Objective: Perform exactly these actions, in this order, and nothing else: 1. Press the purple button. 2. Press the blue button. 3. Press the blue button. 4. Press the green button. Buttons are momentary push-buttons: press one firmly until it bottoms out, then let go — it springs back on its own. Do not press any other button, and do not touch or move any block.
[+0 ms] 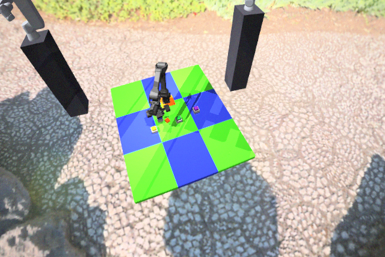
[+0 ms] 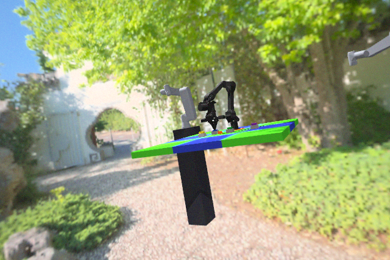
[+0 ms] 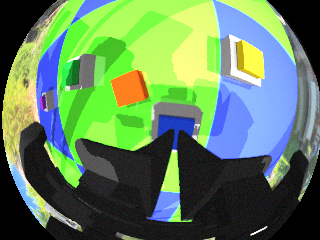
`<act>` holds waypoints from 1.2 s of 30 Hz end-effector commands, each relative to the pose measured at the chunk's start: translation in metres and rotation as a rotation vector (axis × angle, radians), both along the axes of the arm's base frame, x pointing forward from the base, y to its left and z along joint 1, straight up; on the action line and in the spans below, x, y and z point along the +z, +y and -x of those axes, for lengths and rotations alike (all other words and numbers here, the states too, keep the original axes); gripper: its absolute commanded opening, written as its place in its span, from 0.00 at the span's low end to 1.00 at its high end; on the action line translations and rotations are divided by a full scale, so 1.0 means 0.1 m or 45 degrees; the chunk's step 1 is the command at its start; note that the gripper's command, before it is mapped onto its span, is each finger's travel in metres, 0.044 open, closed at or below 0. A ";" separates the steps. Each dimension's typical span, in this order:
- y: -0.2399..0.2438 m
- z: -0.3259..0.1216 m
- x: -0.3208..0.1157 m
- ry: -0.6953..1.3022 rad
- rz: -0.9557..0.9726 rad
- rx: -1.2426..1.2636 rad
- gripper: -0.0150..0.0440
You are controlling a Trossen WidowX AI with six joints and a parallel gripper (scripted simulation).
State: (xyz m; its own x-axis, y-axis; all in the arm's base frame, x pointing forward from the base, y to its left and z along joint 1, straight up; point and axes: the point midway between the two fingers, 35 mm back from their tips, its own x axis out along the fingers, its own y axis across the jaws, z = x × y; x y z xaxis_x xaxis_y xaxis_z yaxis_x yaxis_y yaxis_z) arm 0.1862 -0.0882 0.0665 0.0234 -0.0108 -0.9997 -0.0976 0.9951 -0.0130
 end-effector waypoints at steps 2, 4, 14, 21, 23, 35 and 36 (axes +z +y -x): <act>0.00 0.01 -0.01 0.008 -0.001 0.004 0.29; 0.00 0.01 -0.01 0.008 -0.001 0.004 0.29; 0.01 0.02 0.32 0.007 -0.001 0.004 0.29; 0.00 0.01 0.23 0.007 -0.001 0.004 0.29; 0.00 0.01 0.20 0.007 -0.001 0.004 0.29; 0.00 0.01 0.01 0.008 -0.001 0.004 0.29; 0.00 0.01 0.00 0.008 -0.001 0.004 0.29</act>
